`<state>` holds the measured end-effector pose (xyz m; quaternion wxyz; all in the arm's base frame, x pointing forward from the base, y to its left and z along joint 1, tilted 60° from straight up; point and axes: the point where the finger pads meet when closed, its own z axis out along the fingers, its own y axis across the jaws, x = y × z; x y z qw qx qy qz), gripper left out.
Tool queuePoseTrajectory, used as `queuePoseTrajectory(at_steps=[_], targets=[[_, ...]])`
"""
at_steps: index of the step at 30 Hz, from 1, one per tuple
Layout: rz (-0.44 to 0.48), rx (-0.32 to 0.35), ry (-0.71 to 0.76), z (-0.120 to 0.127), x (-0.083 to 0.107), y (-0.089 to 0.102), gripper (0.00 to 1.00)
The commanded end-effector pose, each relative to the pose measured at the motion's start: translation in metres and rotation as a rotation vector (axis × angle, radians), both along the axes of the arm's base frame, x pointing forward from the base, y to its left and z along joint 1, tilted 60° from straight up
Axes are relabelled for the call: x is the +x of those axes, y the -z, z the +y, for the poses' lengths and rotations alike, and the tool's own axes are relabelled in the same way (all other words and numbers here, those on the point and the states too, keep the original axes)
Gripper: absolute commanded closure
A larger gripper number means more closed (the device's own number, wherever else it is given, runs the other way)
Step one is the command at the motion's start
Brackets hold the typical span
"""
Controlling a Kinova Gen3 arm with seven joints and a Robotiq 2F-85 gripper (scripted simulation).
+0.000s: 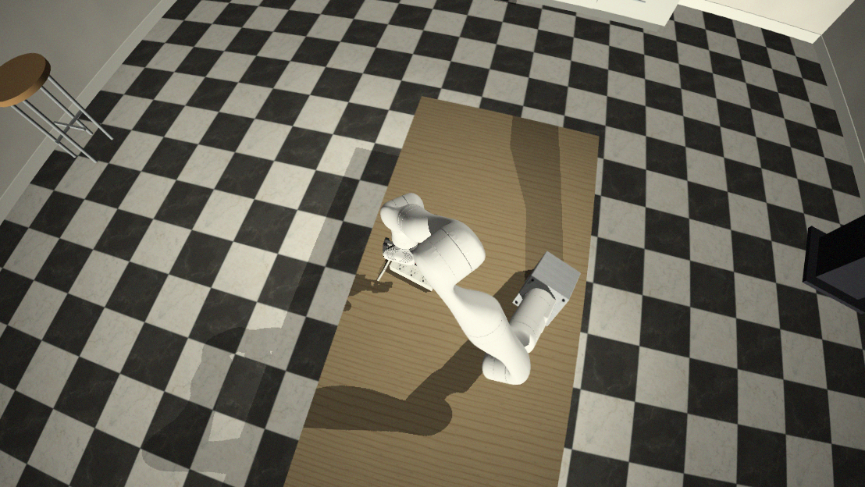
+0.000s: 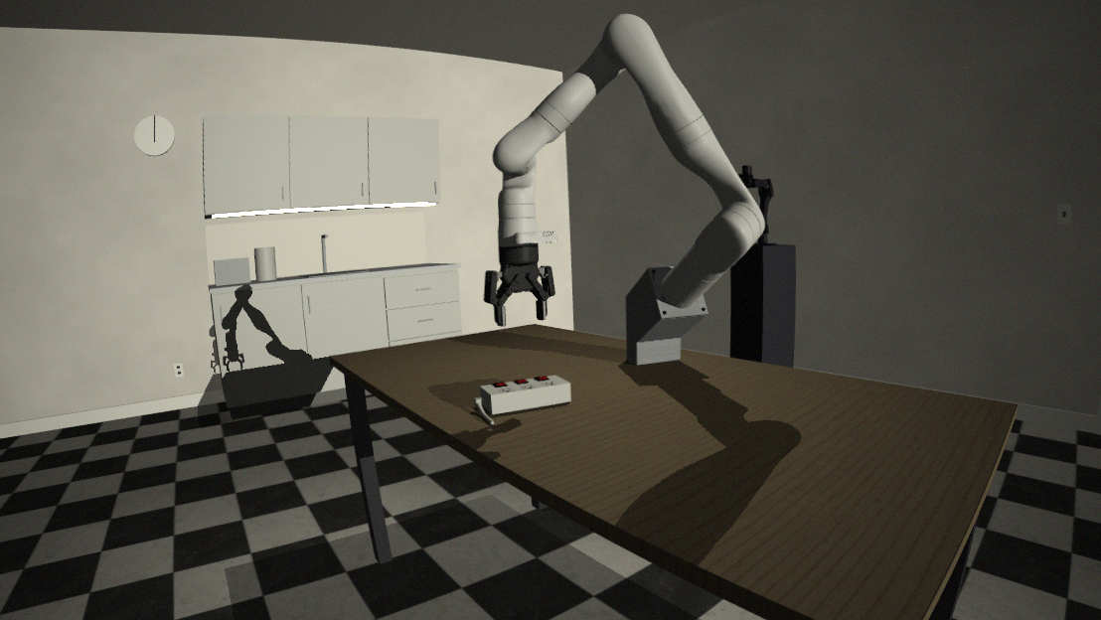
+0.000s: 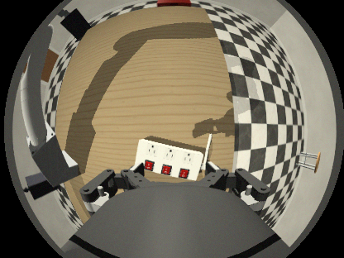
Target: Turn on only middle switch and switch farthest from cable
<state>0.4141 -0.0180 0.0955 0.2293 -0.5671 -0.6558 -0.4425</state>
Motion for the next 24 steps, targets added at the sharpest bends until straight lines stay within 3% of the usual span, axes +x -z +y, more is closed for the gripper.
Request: queuePoseTrajectory(at_steps=[1,12,17,23,24], targets=[[0.0,-0.001,0.002,-0.001,0.0,0.0,0.0],[0.059,0.018,0.033,0.002,-0.002,0.003,0.0],[0.173,0.053,0.092,0.008,-0.006,0.008,0.0],[0.392,0.115,0.208,0.017,-0.012,0.017,0.0],[0.392,0.115,0.208,0.017,-0.012,0.017,0.0]])
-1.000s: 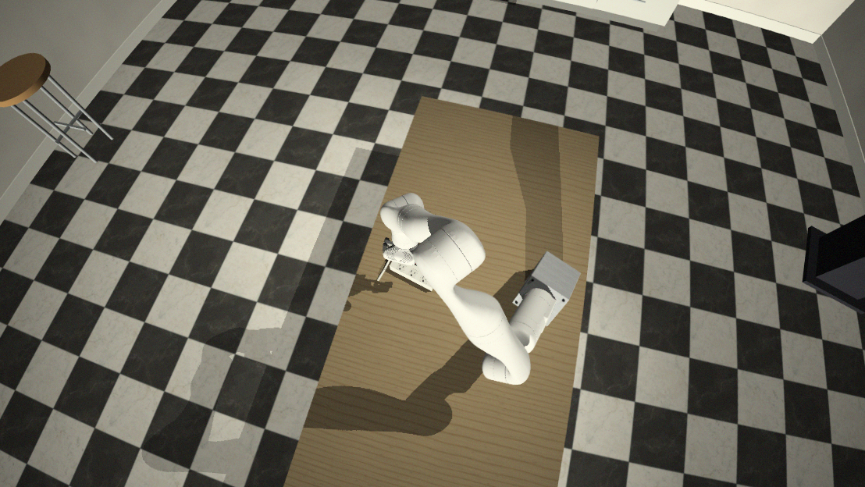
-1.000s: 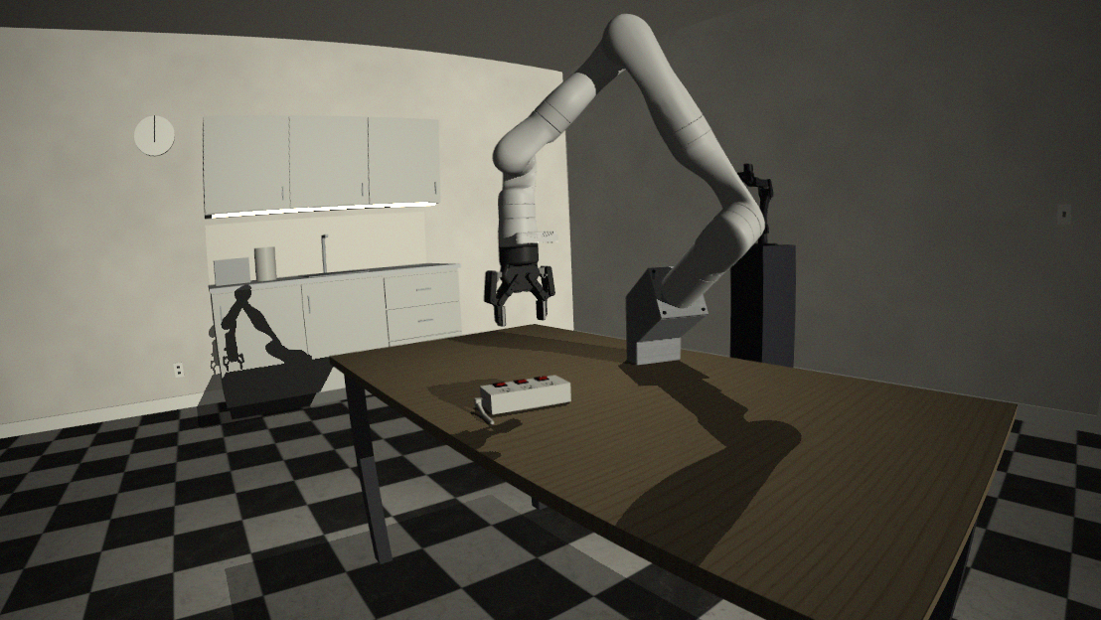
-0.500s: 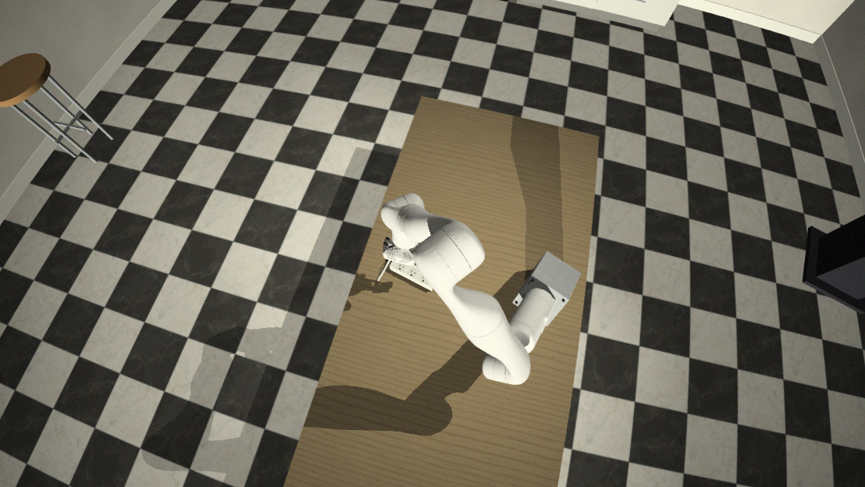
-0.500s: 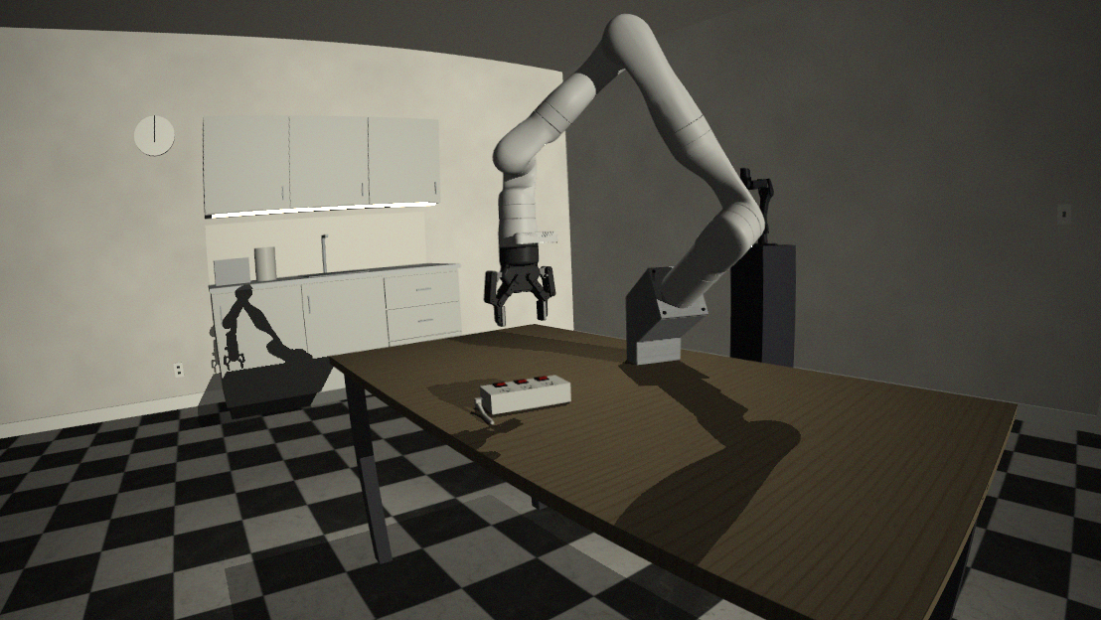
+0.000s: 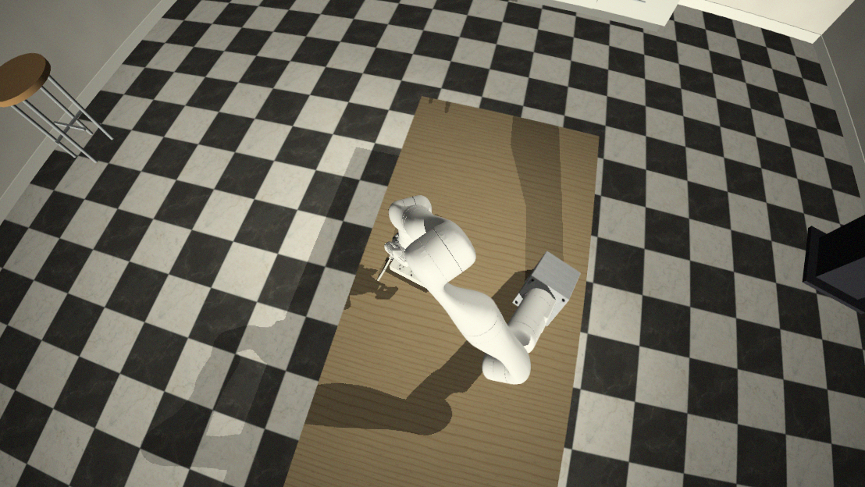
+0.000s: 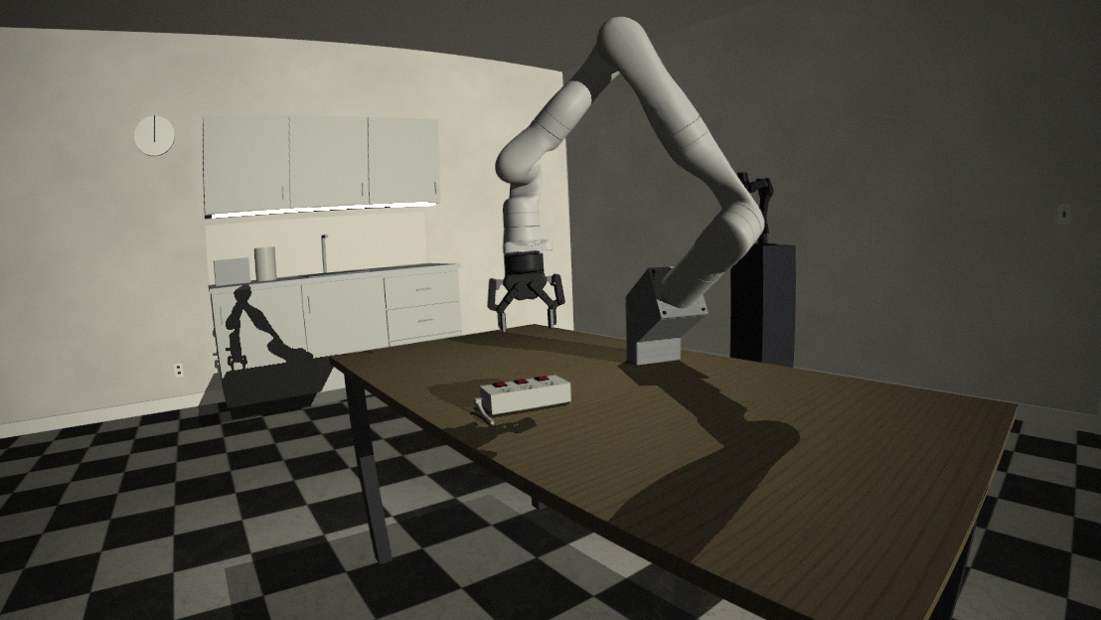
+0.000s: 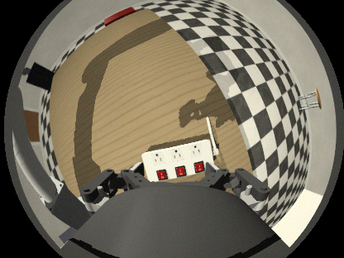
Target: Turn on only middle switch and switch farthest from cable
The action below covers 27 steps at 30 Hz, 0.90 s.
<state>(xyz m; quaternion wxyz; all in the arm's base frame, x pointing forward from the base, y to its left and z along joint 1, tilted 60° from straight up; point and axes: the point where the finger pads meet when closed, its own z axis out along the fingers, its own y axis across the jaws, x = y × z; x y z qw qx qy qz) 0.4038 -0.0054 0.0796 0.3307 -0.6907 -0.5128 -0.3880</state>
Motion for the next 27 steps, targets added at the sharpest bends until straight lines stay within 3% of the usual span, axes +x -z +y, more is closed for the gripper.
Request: queuePoseTrajectory(at_steps=[1,16,18,27], targets=[[0.018,0.003,-0.004,0.005,-0.002,0.002,0.0],[0.735,0.166,0.4,0.023,-0.021,0.037,0.0],[0.735,0.166,0.4,0.023,-0.021,0.037,0.0],[1.042,0.224,0.597,0.025,-0.029,0.054,0.0]])
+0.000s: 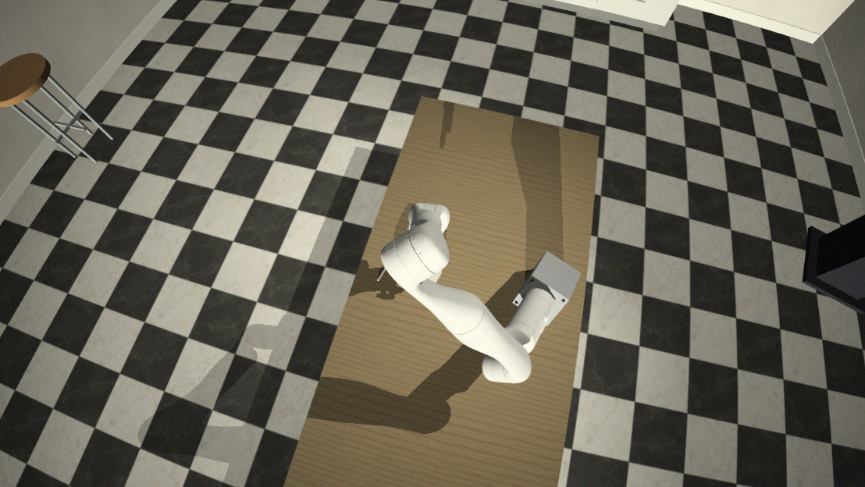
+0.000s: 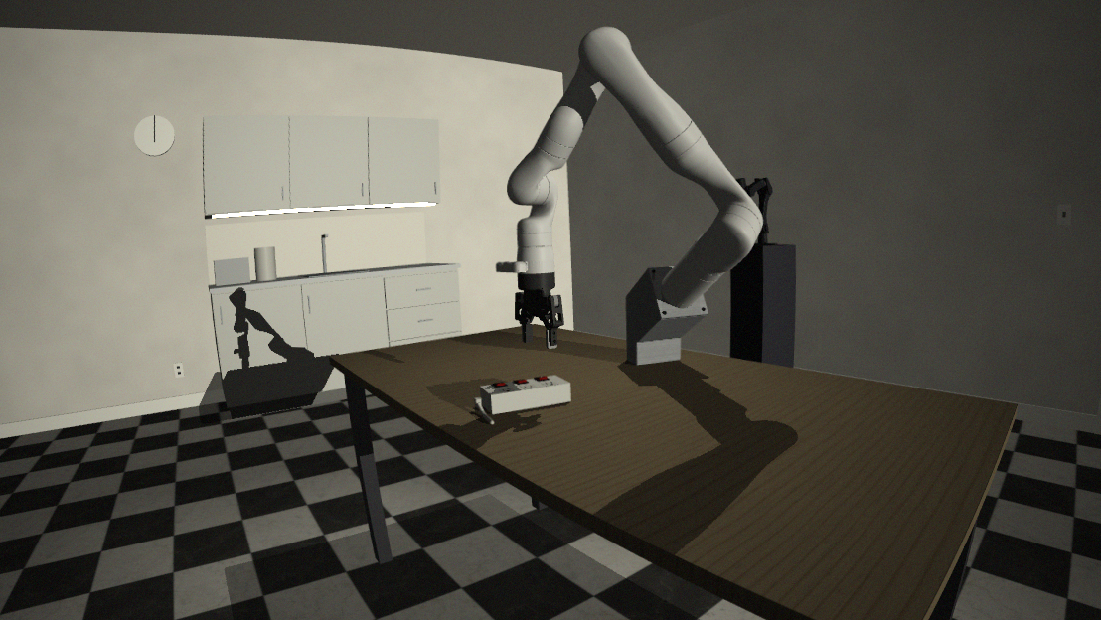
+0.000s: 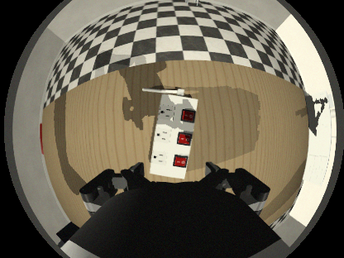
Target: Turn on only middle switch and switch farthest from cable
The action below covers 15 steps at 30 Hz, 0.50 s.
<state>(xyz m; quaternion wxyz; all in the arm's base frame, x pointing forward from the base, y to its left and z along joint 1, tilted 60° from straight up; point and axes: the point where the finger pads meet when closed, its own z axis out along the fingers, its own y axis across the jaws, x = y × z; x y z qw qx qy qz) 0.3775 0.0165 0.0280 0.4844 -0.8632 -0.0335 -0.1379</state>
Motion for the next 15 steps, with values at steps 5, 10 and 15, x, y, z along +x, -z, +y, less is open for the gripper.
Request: queuePoseTrajectory(at_steps=[5,10,15], targets=[[0.116,0.015,0.06,0.0033,-0.0044,0.007,0.0],[0.139,0.018,0.075,0.0032,-0.005,0.0084,0.0],[0.147,0.02,0.081,0.0032,-0.0052,0.0089,0.0]])
